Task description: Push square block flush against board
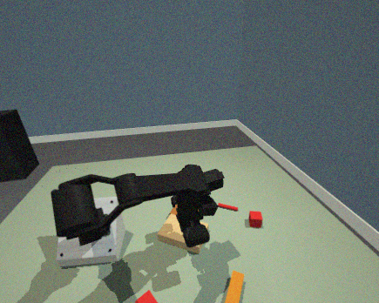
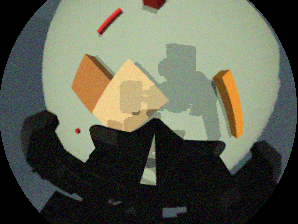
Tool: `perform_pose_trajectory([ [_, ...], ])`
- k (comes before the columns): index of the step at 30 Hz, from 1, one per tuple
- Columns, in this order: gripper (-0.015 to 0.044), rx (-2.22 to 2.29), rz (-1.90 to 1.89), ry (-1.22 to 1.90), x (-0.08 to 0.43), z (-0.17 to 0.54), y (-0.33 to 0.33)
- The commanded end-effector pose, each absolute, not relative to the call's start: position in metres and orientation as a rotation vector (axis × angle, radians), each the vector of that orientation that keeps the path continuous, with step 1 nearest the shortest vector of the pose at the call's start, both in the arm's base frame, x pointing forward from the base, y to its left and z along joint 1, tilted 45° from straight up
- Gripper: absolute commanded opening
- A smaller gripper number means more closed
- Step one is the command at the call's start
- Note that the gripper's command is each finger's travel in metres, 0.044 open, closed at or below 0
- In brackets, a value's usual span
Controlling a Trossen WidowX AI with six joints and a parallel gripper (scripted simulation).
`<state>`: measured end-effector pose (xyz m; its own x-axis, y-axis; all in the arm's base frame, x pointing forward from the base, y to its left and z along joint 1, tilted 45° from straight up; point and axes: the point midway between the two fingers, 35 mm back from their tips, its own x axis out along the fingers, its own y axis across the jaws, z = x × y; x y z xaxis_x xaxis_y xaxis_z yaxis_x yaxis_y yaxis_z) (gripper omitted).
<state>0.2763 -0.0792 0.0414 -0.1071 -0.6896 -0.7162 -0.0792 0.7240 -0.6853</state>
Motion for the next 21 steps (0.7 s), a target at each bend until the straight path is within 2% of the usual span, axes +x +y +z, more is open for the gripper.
perform_pose_trajectory([
  [1,0.0,-0.538,-0.681,1.565,0.289,0.04,-0.079],
  [21,0.0,-0.02,-1.15,1.223,0.35,0.024,-0.08],
])
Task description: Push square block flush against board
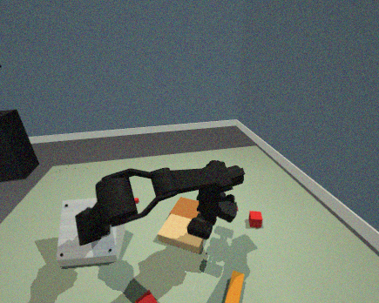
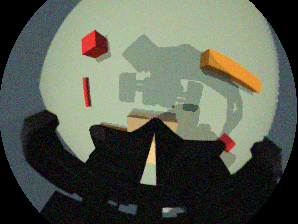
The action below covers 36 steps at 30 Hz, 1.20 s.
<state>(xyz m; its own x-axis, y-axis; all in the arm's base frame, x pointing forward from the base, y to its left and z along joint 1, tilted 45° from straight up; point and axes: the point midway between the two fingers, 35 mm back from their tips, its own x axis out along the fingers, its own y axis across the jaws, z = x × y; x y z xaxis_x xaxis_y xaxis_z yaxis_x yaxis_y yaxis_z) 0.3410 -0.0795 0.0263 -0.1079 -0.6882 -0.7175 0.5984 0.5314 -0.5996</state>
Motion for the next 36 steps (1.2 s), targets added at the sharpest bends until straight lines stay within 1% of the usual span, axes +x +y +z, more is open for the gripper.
perform_pose_trajectory([
  [1,0.0,0.006,-1.171,1.203,0.352,0.023,-0.08],
  [8,0.0,0.044,-1.201,1.173,0.356,0.019,-0.082],
  [13,0.0,0.042,-1.203,1.171,0.351,-0.017,-0.119],
  [36,0.0,0.043,-1.202,1.173,0.338,-0.027,-0.107],
])
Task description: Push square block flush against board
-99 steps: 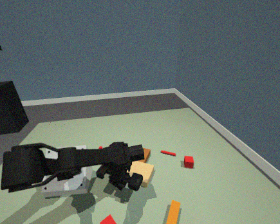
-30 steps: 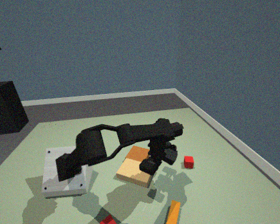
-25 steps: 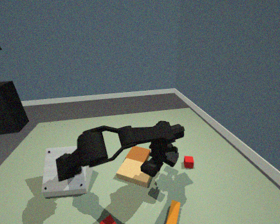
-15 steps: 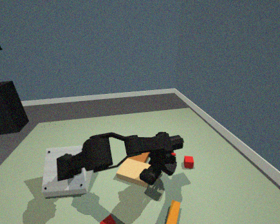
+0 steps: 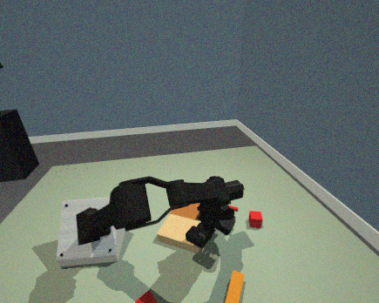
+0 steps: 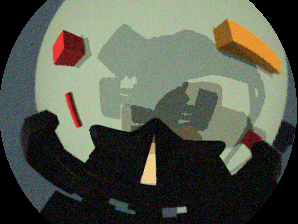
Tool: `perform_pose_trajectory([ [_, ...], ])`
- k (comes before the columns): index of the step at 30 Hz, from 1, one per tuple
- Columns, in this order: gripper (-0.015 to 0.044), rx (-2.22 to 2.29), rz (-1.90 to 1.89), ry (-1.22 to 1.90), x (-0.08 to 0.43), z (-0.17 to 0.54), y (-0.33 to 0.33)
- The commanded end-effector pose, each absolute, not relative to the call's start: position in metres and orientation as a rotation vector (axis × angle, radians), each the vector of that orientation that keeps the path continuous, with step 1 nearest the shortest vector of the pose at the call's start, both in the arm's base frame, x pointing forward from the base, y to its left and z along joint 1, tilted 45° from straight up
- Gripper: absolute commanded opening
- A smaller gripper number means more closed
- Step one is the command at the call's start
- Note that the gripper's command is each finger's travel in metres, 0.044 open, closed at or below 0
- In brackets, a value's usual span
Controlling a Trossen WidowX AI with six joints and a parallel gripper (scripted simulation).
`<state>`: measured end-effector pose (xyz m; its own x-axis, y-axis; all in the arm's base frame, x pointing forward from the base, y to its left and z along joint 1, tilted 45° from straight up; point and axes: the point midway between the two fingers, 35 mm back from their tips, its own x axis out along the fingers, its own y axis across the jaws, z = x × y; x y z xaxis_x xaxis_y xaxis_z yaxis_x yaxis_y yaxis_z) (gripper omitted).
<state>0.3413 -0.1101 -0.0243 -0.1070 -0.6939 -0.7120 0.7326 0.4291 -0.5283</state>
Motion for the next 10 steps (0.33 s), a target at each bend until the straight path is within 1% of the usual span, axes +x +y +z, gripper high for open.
perform_pose_trajectory([
  [1,0.0,0.043,-1.202,1.173,0.3369,-0.0277,-0.106],
  [10,0.0,0.043,-1.202,1.172,0.3426,-0.0243,-0.1101],
])
